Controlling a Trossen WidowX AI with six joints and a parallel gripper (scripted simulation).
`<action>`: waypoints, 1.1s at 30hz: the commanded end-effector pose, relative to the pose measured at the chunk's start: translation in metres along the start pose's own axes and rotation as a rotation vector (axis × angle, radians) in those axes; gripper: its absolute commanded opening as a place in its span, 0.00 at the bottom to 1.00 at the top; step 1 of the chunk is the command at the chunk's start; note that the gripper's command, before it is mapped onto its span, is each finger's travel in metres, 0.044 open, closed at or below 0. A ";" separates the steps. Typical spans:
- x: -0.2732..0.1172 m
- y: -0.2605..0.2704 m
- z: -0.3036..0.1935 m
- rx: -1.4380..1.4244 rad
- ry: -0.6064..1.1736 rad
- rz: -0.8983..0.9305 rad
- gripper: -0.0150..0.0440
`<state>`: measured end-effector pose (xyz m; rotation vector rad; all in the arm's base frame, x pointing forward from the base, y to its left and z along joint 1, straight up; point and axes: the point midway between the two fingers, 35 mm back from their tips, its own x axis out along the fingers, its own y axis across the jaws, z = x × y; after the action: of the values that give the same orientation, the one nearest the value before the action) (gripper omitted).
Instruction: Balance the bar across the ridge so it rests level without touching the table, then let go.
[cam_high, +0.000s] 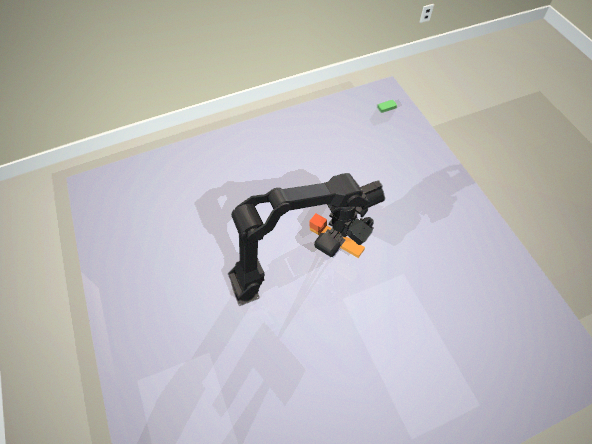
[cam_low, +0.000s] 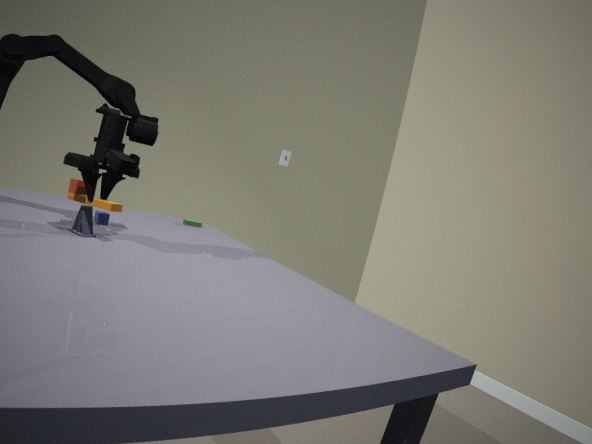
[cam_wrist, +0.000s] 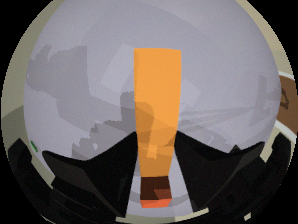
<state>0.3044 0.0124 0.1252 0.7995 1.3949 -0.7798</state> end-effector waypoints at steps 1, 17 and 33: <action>0.002 0.000 -0.001 0.001 0.005 -0.002 0.25; 0.003 0.000 -0.001 0.001 0.005 -0.002 0.25; 0.004 0.000 -0.001 0.001 0.005 -0.002 0.25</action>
<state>0.3045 0.0125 0.1224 0.7992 1.3950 -0.7795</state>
